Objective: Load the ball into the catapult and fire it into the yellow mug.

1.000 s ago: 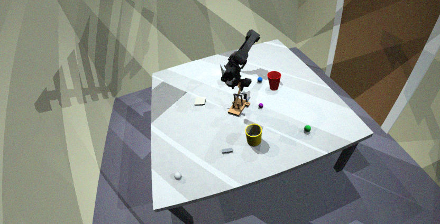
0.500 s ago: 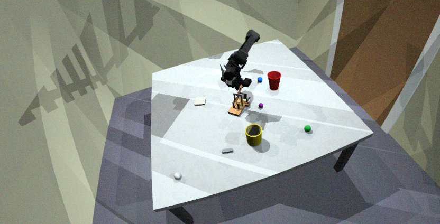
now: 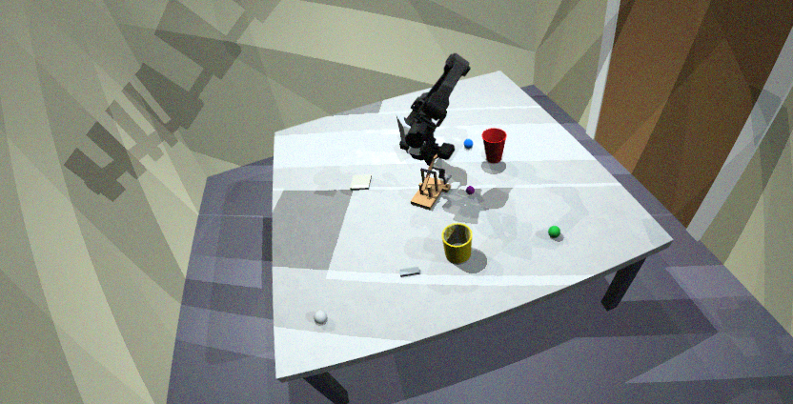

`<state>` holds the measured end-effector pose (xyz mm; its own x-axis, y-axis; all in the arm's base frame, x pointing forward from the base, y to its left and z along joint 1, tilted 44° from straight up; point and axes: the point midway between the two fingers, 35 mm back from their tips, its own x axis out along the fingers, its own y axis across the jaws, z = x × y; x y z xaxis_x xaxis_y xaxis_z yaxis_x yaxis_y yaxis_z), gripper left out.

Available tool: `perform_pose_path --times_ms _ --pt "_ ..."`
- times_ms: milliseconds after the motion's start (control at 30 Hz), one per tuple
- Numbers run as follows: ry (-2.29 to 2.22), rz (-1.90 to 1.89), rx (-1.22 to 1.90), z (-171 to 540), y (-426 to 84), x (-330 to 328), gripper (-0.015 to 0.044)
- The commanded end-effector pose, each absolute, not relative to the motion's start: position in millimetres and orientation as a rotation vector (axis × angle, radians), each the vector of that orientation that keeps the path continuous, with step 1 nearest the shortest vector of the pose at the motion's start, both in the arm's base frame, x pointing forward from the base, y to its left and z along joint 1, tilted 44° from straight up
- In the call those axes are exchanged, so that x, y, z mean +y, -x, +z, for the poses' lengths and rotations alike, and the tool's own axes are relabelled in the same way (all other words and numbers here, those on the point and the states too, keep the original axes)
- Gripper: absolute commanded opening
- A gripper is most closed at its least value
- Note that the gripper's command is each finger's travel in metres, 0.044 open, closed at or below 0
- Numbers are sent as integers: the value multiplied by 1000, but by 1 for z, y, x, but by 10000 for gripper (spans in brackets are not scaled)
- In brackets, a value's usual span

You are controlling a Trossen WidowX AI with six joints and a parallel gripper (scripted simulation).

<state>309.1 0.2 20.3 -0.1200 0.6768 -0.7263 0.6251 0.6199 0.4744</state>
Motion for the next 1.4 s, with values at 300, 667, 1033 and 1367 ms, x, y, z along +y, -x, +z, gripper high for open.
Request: perform_pose_path --times_ms 300,667,1033,1367 --pt "-1058 63 1803 15 -300 18 0" --pt "-1058 64 1803 9 -292 30 0" --pt "-1059 64 1803 1 -285 44 0" --pt "-1059 64 1803 -7 -281 55 0"
